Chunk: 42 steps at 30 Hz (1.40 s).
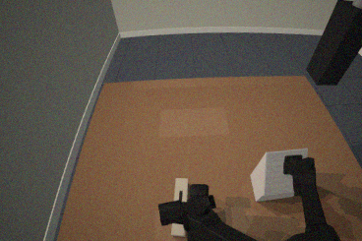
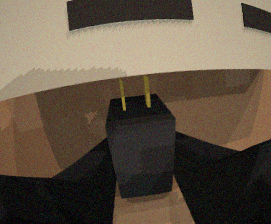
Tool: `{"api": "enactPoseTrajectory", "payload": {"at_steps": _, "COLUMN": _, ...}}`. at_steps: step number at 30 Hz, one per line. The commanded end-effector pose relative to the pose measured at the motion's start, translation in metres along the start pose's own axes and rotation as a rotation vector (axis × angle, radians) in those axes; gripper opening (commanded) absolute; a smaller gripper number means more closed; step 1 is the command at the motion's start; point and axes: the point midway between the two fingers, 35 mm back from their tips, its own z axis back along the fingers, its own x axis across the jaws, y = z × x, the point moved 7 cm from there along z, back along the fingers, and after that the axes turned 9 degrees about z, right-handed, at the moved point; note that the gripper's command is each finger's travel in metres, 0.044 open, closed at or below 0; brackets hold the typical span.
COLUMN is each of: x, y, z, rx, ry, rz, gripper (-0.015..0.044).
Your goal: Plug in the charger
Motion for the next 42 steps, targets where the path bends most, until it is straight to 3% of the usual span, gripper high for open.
{"api": "enactPoseTrajectory", "payload": {"at_steps": 1, "x": 0.0003, "y": -0.0015, "z": 0.0002, "rx": 0.001, "ry": -0.006, "rz": 0.004, "gripper": 0.0000}}
{"api": "enactPoseTrajectory", "payload": {"at_steps": 42, "x": -0.0012, "y": -0.0108, "z": 0.0008, "rx": 0.001, "ry": -0.006, "rz": 0.004, "gripper": 0.0000}}
